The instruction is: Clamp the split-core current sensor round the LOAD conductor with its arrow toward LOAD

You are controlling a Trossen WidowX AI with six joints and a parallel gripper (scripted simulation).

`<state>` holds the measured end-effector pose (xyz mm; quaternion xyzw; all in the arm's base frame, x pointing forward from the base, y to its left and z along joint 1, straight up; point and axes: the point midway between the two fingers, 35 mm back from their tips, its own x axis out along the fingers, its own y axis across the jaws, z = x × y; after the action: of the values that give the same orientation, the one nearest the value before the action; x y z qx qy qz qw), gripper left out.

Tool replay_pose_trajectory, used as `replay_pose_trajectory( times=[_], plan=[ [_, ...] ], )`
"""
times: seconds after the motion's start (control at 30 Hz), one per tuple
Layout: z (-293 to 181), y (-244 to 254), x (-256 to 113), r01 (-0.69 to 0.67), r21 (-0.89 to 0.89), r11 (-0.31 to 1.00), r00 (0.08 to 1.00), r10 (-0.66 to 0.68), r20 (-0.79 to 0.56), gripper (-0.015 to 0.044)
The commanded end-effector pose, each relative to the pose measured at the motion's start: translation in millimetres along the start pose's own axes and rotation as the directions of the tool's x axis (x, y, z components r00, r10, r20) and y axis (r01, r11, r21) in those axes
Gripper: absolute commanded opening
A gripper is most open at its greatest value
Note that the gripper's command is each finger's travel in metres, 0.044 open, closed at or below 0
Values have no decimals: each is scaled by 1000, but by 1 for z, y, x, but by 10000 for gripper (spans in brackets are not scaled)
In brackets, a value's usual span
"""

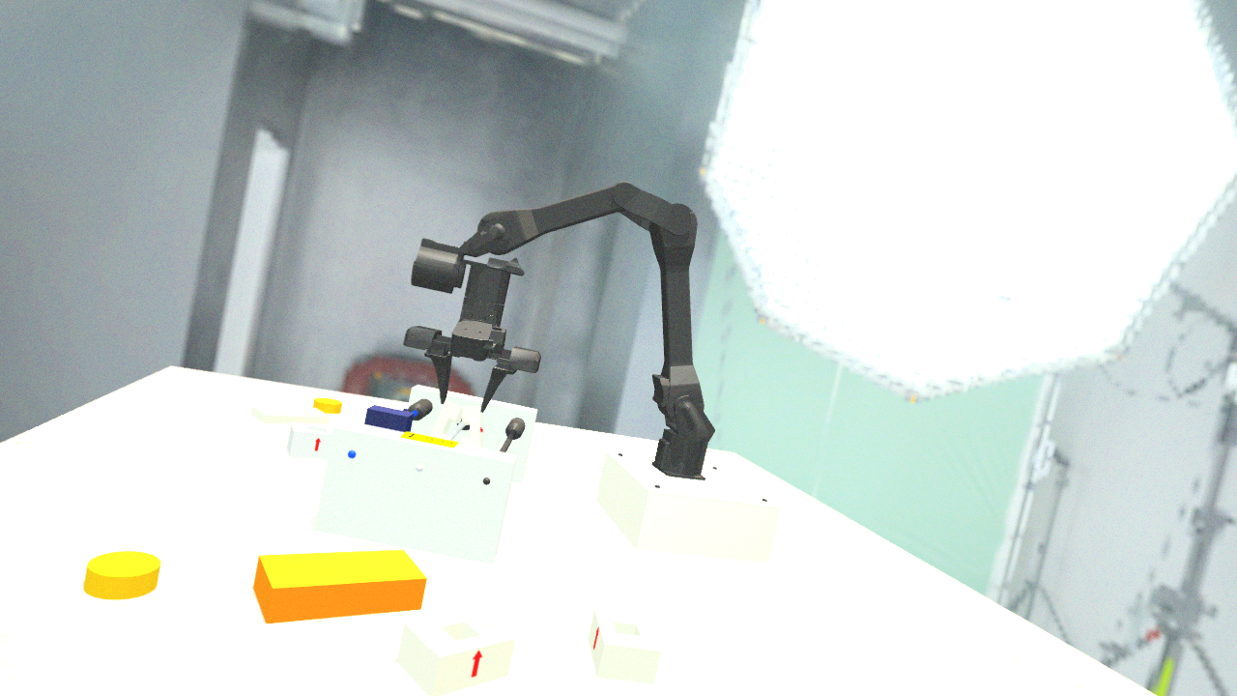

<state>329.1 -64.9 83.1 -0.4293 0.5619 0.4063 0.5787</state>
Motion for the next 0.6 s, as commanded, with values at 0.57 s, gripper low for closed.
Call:
replay_pose_trajectory(
  times=[0.57],
  plan=[
    [-1, 0, 12, -11, 0, 1000, 1000, 11, -1, 440]
  ],
)
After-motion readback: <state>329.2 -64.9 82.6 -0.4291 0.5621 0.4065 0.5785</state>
